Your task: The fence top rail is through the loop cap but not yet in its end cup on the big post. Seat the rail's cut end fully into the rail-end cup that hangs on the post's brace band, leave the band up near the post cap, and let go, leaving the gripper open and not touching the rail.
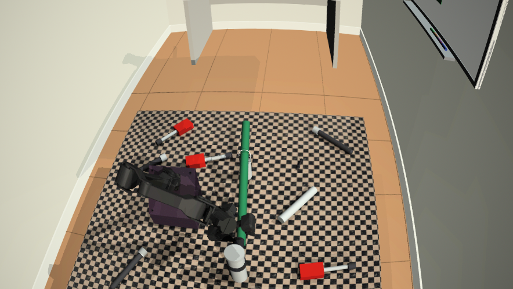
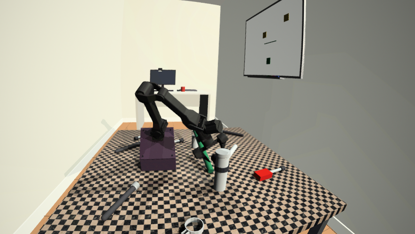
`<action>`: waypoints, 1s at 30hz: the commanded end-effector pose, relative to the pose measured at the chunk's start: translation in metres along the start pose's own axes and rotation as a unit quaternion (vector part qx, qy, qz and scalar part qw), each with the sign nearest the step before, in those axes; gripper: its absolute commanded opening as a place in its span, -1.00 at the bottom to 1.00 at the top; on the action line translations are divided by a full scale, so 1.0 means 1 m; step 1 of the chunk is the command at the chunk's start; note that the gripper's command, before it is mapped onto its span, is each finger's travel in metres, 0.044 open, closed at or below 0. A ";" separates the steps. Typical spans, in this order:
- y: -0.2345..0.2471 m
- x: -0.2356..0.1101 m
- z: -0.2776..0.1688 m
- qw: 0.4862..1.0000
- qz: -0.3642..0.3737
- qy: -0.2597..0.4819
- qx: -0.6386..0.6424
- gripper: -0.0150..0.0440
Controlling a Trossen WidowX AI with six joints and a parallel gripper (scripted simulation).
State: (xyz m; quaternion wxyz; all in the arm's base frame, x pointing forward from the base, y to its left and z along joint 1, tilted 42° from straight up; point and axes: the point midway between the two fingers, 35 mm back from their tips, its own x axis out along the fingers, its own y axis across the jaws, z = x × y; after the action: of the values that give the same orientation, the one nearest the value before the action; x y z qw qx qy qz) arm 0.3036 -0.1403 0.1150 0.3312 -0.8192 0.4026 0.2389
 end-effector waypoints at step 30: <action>-0.032 -0.067 0.113 0.847 0.033 0.032 0.530 1.00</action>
State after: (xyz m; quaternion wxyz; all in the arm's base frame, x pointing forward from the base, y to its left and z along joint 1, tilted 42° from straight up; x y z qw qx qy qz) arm 0.2921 -0.0572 0.1021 0.5648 -0.6605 0.4804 0.1177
